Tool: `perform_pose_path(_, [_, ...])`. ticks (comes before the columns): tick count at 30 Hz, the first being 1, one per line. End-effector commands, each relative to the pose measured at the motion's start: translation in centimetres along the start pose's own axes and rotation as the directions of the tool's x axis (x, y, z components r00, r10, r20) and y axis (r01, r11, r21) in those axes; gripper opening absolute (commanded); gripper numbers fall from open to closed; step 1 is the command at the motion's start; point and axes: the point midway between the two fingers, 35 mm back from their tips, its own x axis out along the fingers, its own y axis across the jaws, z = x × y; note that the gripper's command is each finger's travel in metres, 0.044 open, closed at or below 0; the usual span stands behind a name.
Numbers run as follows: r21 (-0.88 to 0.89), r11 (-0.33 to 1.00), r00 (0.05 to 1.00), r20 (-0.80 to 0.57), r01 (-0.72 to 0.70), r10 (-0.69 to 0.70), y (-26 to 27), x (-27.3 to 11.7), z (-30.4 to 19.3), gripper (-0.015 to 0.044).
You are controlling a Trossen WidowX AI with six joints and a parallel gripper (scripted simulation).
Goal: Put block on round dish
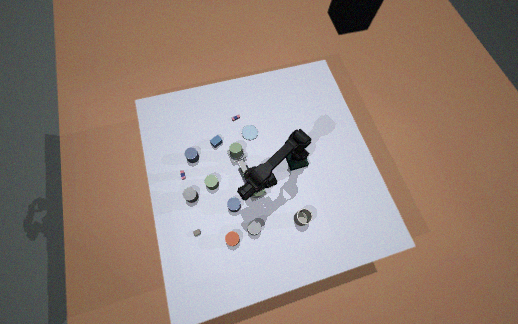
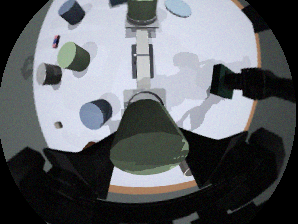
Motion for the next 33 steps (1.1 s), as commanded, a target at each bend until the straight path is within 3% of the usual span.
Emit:
perform_pose_path(1, [0.005, 1.000, 1.000, -0.006, -0.009, 0.009, 0.0, -0.8, 0.0, 0.0000])
perform_pose_path(24, [0.005, 1.000, 1.000, -0.006, -0.008, 0.008, -0.5, -3.6, 0.1, 0.0000])
perform_pose_path(33, [0.000, 1.000, 1.000, 0.000, 0.000, 0.000, -0.5, -3.1, 0.2, 0.0000])
